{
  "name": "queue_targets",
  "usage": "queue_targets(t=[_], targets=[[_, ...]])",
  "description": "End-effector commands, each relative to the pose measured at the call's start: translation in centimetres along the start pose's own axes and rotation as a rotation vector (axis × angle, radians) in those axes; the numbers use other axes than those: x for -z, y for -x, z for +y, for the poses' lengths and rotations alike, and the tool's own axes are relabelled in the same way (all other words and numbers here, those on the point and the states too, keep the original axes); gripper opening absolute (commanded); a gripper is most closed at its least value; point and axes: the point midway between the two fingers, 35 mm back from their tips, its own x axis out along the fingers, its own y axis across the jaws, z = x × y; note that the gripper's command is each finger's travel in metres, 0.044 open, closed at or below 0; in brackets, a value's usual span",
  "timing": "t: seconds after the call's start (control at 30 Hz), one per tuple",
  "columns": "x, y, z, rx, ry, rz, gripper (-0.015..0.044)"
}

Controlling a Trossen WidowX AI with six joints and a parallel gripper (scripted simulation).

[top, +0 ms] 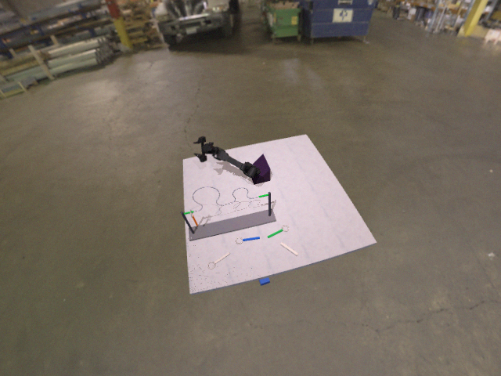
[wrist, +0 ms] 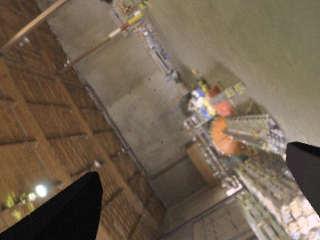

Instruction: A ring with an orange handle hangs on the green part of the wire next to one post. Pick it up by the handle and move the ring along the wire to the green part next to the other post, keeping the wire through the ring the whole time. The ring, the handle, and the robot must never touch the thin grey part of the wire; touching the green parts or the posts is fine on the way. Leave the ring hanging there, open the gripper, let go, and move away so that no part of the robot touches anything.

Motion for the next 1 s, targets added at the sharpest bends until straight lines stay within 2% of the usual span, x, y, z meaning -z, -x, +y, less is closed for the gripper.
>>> queue_targets(t=[0.0, 0.27, 0.63, 0.97], targets=[[0.0, -0.1, -0.1, 0.006, 0.007, 0.002, 0.0374], [0.7, -4.2, -3.1, 0.23, 0.315, 0.168, 0.0164], [3.1, -8.5, -10.3, 0.409, 0.753, 0.599, 0.016], [6.9, -9.3, -19.0, 0.352, 1.054, 1.111, 0.016]])
